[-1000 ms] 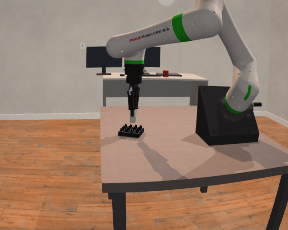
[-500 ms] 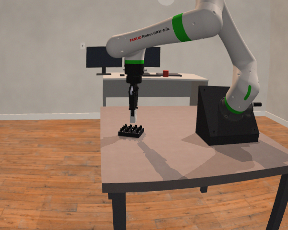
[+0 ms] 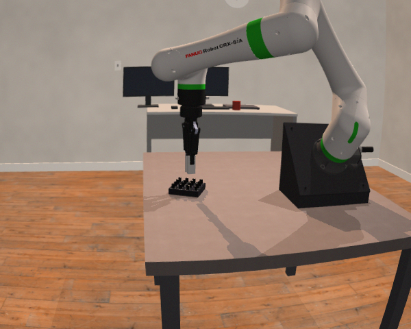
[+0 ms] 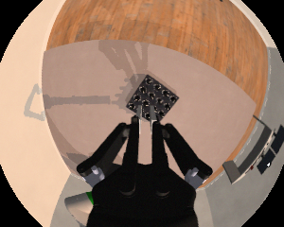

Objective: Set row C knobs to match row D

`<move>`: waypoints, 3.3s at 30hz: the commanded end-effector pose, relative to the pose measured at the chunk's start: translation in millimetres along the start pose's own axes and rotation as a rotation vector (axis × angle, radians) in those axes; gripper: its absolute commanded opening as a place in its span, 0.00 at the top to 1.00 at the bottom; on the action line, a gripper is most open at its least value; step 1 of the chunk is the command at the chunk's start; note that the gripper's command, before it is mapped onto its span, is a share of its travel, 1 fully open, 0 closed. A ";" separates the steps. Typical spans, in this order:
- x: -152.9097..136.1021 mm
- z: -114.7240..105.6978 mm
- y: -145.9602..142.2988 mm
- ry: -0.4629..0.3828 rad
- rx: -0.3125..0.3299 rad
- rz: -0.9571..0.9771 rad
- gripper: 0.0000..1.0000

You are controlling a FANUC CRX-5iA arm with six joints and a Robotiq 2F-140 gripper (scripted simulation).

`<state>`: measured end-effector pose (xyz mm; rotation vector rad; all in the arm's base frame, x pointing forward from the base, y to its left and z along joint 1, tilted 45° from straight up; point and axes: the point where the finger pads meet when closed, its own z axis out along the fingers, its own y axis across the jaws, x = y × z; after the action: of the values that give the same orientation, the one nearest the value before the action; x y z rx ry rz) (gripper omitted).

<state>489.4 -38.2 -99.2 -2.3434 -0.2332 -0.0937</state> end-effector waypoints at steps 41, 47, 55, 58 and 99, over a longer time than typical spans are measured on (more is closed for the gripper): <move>-0.1 -12.6 0.1 0.007 0.000 -1.033 0.88; -0.1 -12.6 0.1 0.007 0.000 -1.033 0.88; -0.1 -12.6 0.1 0.007 0.000 -1.033 0.88; -0.1 -12.6 0.1 0.007 0.000 -1.033 0.88; -0.1 8.7 0.0 0.007 0.000 -1.033 0.88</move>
<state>489.2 -31.9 -105.3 -1.9853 -1.4013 -0.5893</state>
